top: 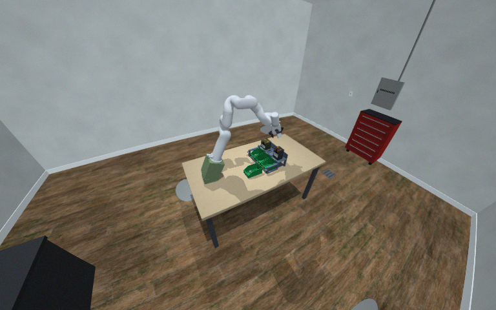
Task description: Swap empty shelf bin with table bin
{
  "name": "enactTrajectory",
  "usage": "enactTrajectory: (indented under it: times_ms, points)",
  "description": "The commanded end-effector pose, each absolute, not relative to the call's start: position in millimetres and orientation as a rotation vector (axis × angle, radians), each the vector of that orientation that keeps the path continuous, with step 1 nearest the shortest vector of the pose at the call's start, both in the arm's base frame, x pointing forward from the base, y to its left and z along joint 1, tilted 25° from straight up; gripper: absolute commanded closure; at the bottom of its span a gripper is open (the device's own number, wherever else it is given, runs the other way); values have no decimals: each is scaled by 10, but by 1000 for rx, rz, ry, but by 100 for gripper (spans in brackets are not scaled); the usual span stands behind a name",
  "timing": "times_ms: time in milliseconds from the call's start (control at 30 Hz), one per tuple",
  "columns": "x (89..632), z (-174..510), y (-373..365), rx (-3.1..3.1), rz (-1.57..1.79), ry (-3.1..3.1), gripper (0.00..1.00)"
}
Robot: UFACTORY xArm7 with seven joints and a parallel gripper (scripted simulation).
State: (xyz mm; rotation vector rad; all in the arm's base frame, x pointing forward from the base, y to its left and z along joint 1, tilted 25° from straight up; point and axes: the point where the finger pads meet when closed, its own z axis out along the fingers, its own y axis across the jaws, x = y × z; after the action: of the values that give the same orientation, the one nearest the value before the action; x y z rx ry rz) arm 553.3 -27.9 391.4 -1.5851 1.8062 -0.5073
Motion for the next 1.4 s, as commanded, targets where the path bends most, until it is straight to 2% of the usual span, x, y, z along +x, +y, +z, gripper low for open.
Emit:
enactTrajectory:
  times_ms: [0,1367]
  points:
    - [5435,3854,-208,-1525,-467,1865,0]
    - [4241,2684,211,-731,-101,2479,0]
